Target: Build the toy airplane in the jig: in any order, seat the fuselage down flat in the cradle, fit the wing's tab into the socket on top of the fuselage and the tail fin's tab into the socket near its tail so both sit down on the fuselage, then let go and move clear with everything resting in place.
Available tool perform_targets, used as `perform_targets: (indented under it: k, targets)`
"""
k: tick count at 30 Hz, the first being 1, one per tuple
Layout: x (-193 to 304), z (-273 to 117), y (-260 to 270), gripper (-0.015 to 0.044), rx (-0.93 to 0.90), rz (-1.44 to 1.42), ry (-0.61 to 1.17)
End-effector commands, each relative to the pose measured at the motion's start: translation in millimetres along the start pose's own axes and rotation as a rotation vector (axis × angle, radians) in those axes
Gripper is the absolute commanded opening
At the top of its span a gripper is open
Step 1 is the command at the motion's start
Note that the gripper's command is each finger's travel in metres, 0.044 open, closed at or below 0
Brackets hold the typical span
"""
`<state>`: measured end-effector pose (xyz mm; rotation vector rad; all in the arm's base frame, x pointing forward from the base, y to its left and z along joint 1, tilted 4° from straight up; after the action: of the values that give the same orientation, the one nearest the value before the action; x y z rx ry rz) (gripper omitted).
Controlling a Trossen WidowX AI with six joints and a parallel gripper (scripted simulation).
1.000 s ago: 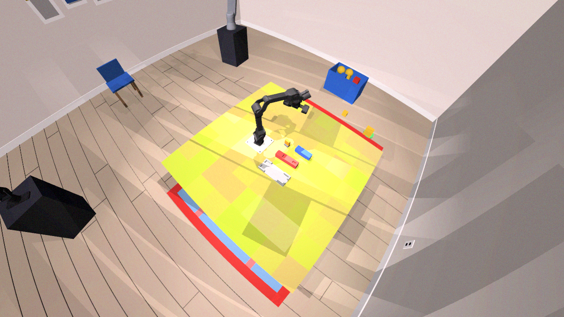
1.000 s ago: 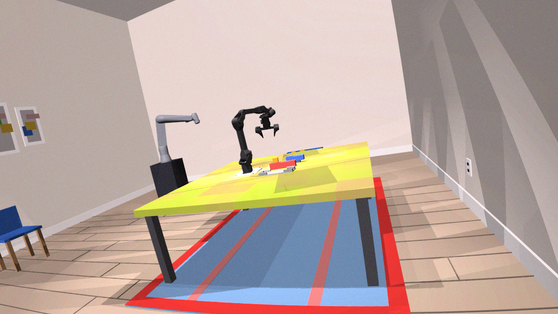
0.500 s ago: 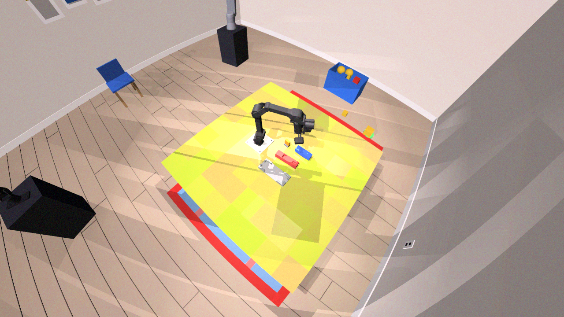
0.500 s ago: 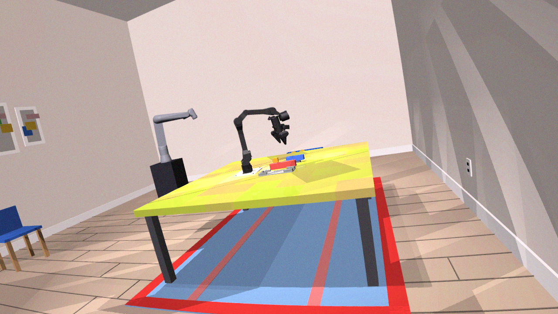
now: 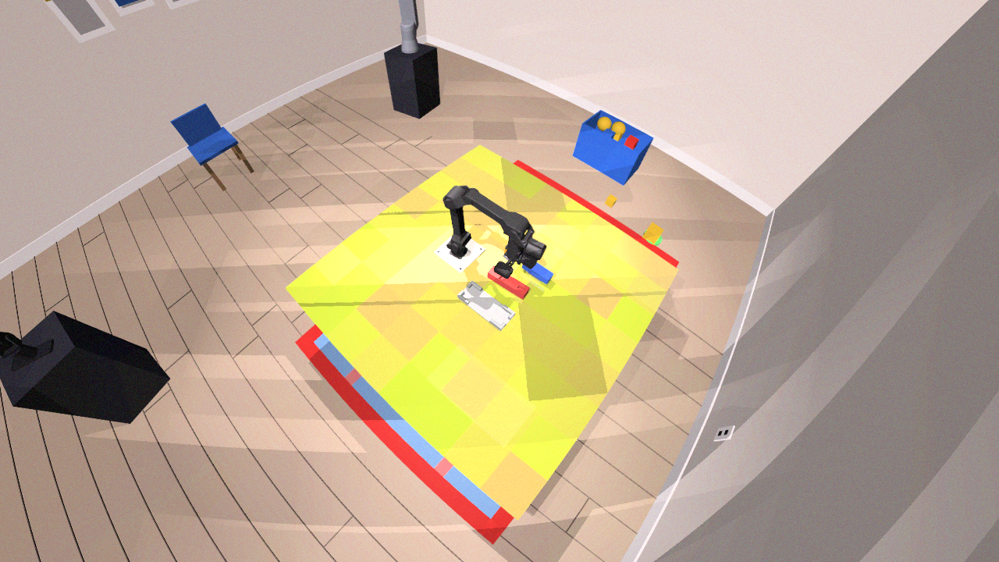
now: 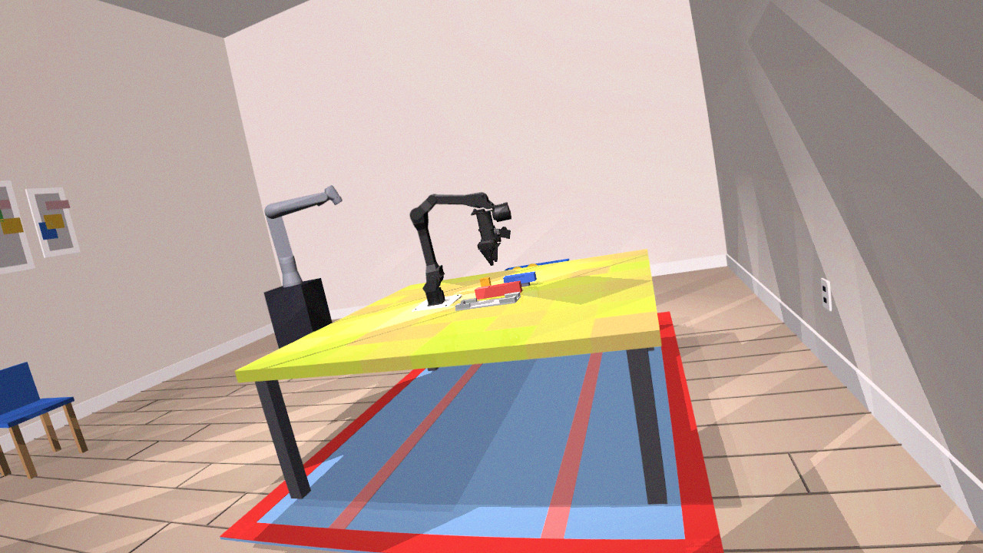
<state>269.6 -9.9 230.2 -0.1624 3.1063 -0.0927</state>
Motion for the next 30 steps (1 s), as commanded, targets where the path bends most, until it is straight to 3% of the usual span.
perform_targets:
  k: [1, 7, 30]
  targets:
    - [2, 3, -4, 0.044, 0.005, 0.024, 0.016]
    - [3, 54, -4, 0.044, 0.006, 0.024, 0.016]
    - [3, 83, -4, 0.044, 0.006, 0.024, 0.016]
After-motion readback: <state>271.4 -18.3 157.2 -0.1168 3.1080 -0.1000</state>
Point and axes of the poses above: the point midway between the two fingers, 35 mm back from their tips, its own z axis out along the fingers, its own y axis across the jaws, x = y × z, the point moved 7 cm from there along -z, back along the fingers, and after that the axes turned 9 degrees about -z, right-handed, at the moved point
